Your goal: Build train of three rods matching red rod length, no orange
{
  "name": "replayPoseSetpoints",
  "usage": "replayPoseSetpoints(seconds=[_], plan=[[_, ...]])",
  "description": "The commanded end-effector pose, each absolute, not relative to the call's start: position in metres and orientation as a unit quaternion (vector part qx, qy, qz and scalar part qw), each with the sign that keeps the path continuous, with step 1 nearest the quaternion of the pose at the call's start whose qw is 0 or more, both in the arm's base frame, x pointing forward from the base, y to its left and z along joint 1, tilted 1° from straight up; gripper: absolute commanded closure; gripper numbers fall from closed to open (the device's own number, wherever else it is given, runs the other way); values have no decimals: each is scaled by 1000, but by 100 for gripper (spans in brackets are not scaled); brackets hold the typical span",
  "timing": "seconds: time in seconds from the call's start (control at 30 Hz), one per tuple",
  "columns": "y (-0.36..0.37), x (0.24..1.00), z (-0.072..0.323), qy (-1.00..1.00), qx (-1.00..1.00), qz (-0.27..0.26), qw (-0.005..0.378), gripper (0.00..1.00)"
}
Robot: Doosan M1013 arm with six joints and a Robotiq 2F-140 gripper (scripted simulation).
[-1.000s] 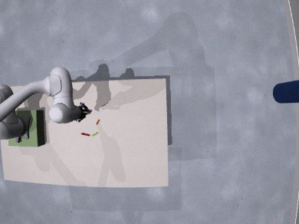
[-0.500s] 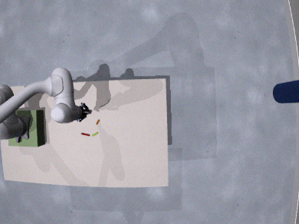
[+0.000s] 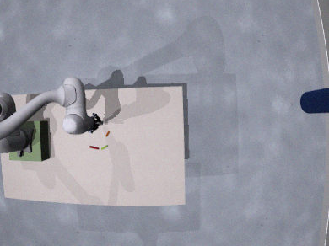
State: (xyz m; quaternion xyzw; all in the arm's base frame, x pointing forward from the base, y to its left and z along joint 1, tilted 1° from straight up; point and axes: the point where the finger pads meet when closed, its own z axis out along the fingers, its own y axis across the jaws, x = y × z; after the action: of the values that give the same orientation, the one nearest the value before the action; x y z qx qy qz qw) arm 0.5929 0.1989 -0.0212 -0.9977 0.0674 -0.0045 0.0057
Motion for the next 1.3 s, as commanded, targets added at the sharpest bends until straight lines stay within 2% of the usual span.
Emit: replayPoseSetpoints(seconds=[0.0,1.27], plan=[[199,593,-35,67,-998,-5,6,97],[199,594,-44,67,-998,-5,6,97]])
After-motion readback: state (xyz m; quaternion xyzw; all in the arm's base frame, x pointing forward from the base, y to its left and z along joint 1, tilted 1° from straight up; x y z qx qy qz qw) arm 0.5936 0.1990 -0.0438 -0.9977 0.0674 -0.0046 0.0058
